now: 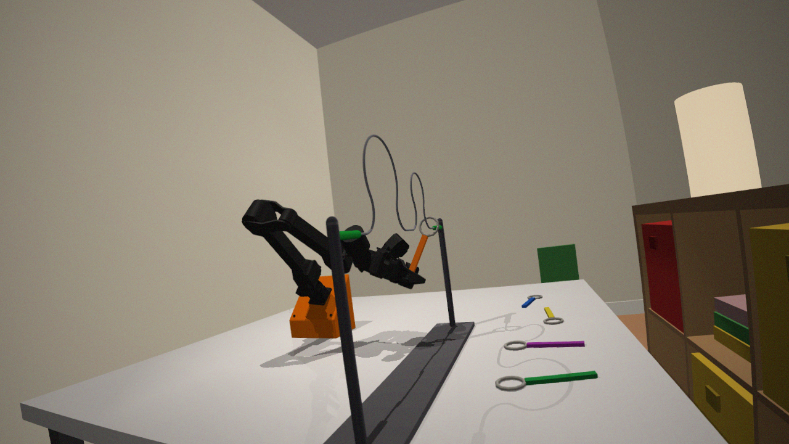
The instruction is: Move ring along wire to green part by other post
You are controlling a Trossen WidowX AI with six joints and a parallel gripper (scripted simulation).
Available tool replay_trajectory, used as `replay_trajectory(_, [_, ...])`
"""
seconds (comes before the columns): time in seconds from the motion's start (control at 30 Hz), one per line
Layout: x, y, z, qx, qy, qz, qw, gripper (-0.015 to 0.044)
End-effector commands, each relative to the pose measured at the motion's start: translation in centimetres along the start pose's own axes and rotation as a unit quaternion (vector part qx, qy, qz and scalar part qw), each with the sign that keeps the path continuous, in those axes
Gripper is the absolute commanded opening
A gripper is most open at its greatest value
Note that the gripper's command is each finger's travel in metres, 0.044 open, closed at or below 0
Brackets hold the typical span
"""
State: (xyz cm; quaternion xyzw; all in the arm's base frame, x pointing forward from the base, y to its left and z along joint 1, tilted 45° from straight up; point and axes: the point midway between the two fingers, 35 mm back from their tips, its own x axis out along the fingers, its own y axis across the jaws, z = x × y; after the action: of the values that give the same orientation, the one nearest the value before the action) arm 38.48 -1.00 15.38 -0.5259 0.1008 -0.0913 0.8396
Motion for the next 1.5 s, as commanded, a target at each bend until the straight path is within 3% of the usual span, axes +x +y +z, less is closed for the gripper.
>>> replay_trajectory(0.0, [-0.2,1.4,-0.2,0.025,0.007,0.017,1.000,-0.0150])
replay_trajectory(0.63, [-1.0,5.1,0.5,0.111,0.018,0.055,0.992,-0.0150])
replay_trajectory(1.47, [-1.8,8.0,1.3,0.132,0.019,0.065,0.989,-0.0150])
